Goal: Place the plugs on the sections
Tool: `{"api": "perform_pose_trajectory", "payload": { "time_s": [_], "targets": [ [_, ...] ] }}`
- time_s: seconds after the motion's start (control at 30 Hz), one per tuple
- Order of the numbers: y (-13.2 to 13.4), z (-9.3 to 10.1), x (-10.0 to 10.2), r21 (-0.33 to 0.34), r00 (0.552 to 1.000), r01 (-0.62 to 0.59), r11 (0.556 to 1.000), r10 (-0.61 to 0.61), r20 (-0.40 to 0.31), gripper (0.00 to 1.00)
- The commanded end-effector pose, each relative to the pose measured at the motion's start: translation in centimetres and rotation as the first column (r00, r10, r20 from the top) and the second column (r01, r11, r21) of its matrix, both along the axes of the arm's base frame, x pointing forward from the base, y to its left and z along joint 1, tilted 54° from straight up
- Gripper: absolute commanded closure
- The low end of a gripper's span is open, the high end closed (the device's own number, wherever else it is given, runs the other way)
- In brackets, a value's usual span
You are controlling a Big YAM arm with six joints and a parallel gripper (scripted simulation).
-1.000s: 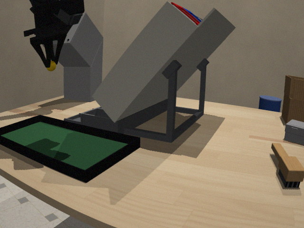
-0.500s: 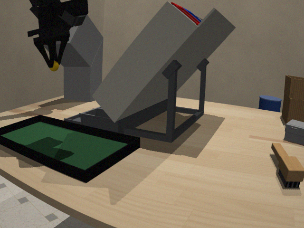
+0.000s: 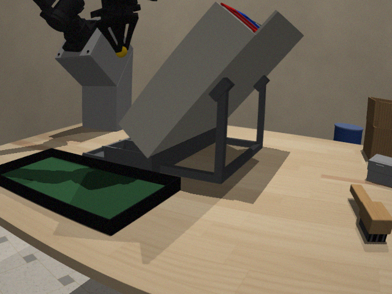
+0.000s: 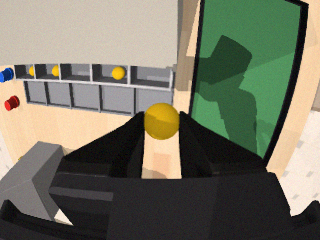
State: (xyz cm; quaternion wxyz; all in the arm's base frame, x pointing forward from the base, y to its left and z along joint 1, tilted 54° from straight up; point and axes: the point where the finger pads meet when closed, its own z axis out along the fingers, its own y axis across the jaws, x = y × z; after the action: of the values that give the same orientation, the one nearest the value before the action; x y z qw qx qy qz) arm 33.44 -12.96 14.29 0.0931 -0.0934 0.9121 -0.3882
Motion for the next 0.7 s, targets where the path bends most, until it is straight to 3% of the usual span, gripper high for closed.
{"api": "perform_pose_trajectory", "payload": {
  "time_s": [0.0, 0.4, 0.47, 0.67],
  "targets": [
    [2.0, -1.0, 0.9, 0.006, 0.998, 0.024, 1.0, -0.024, 0.058, 1.0],
    [10.7, -6.2, 2.0, -0.036, 0.995, -0.057, 0.998, 0.06, 0.083, 1.0],
    [10.7, -6.2, 2.0, -0.036, 0.995, -0.057, 0.998, 0.06, 0.083, 1.0],
    [15.1, -8.6, 2.6, -0.055, 0.99, -0.087, 0.995, 0.093, 0.111, 1.0]
  ]
}}
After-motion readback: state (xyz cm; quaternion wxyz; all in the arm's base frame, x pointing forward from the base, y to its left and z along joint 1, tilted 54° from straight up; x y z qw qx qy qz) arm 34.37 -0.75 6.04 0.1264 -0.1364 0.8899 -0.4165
